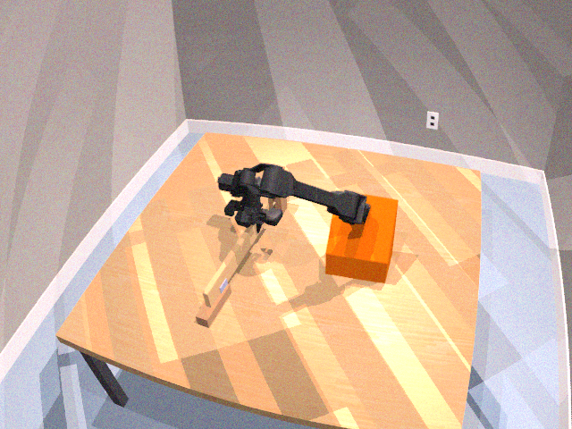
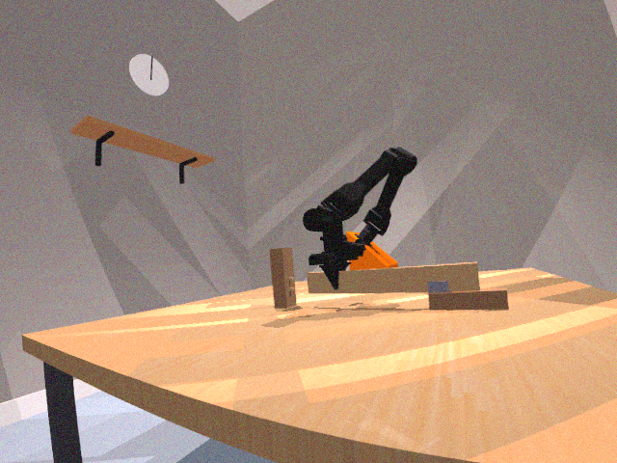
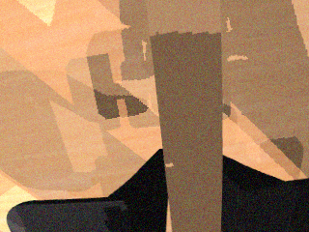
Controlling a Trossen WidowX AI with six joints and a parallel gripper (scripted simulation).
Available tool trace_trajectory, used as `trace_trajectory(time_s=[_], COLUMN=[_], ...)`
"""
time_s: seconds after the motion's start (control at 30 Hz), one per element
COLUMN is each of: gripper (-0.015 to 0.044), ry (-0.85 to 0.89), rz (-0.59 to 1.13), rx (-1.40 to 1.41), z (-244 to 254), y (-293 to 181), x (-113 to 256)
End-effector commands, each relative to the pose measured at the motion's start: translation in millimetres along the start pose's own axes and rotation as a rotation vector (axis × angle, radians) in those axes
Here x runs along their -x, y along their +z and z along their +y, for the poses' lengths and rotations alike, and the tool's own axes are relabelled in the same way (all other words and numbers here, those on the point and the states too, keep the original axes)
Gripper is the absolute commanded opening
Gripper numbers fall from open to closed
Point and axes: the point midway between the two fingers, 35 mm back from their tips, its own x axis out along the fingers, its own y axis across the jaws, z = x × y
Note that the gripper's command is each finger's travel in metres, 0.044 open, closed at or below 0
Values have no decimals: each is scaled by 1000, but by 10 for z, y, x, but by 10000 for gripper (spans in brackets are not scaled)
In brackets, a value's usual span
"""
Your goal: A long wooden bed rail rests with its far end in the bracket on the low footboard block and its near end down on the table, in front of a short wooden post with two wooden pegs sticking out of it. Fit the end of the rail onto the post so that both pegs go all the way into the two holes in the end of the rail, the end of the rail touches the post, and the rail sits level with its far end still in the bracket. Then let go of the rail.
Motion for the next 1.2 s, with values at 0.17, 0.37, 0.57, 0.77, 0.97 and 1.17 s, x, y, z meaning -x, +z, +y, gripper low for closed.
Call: trace_trajectory(time_s=[0.17, 0.37, 0.57, 0.77, 0.97, 1.17], gripper=[0, 0, 0, 0, 0, 0], ry=[-4, -4, -4, -4, -4, -4], rz=[-1, -1, -1, -1, -1, -1], rx=[-3, -3, -3, -3, -3, -3], z=[-4, -2, -1, -2, -4, -6], y=[-11, -28, -47, -65, -83, -100], x=[19, 11, 7, 11, 17, 24])
